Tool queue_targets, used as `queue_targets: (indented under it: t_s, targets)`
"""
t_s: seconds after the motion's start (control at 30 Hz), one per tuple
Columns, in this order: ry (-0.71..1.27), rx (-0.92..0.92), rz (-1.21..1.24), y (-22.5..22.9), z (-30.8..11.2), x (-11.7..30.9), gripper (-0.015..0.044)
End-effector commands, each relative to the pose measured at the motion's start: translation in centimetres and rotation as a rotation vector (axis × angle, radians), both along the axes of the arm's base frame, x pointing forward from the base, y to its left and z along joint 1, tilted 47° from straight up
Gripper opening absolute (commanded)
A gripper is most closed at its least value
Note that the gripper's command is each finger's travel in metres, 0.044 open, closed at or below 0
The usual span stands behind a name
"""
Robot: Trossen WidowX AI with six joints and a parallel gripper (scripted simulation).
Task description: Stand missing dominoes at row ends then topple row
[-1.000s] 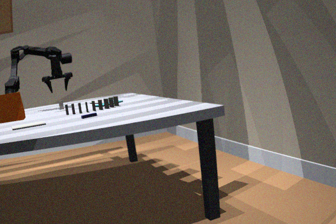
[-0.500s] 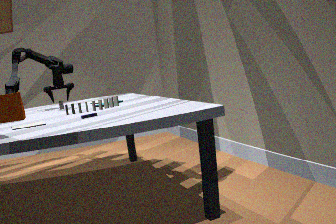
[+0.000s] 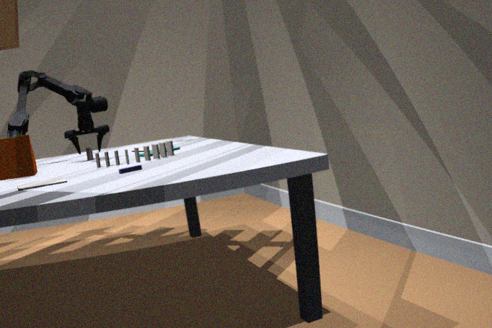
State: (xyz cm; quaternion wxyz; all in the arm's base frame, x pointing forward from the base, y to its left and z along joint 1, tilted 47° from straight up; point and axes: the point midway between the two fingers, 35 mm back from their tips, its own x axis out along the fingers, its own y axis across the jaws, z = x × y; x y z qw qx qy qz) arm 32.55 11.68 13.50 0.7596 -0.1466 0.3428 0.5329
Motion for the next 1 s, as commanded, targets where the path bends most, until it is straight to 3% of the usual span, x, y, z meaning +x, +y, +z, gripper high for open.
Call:
queue_targets:
  t_s: [0.0,0.3,0.63,0.97]
  targets:
    - [0.015,-0.003,-0.004,0.0,-0.5,-0.1,0.0335]
    - [0.015,-0.003,-0.004,0.0,-0.5,-0.1,0.0107]
    - [0.015,-0.004,-0.004,-0.2,-0.3,-0.1,0.0107]
    - [0.012,-0.008,0.000,-9.1,8.3,-2.3,0.0107]
